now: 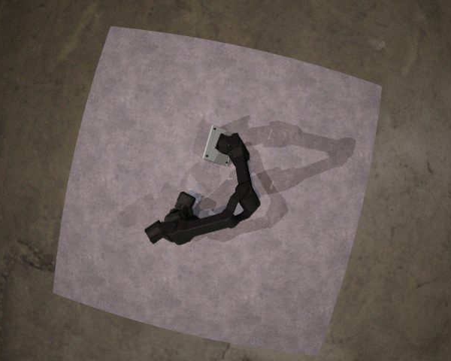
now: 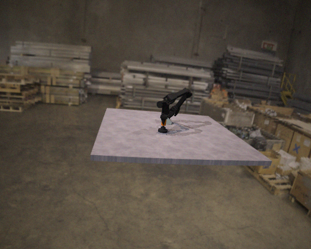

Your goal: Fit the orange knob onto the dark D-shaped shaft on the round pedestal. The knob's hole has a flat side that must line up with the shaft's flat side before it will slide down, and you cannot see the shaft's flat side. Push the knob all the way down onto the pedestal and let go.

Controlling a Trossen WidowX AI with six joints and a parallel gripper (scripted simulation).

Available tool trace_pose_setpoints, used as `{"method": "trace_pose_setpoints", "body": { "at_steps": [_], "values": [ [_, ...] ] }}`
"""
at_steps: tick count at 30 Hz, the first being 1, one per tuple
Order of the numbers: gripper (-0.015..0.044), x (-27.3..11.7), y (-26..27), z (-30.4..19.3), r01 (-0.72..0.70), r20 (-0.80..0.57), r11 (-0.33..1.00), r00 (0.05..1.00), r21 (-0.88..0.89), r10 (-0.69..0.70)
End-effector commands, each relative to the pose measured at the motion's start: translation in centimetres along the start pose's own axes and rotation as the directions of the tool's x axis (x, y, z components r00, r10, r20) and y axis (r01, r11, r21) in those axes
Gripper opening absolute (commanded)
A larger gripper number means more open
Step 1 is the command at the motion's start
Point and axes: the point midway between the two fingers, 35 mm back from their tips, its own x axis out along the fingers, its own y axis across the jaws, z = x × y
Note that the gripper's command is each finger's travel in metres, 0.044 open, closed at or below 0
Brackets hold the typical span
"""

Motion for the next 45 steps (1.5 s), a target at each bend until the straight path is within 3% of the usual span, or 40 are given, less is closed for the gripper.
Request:
{"method": "trace_pose_setpoints", "body": {
  "at_steps": [1, 17, 25, 45],
  "values": [
    [0.0000, 0.12, -0.03, 0.08, 0.003, 0.000, 1.000, 1.000, -0.002, -0.003],
    [0.0000, -0.27, -0.29, 0.05, 0.003, 0.000, 1.000, 1.000, -0.002, -0.003],
    [0.0000, -0.42, -0.40, -0.12, 0.003, 0.000, 0.978, 1.000, -0.210, -0.004],
    [0.0000, -0.18, -0.19, 0.07, 0.003, 0.000, 0.978, 1.000, -0.210, -0.003]
  ]
}}
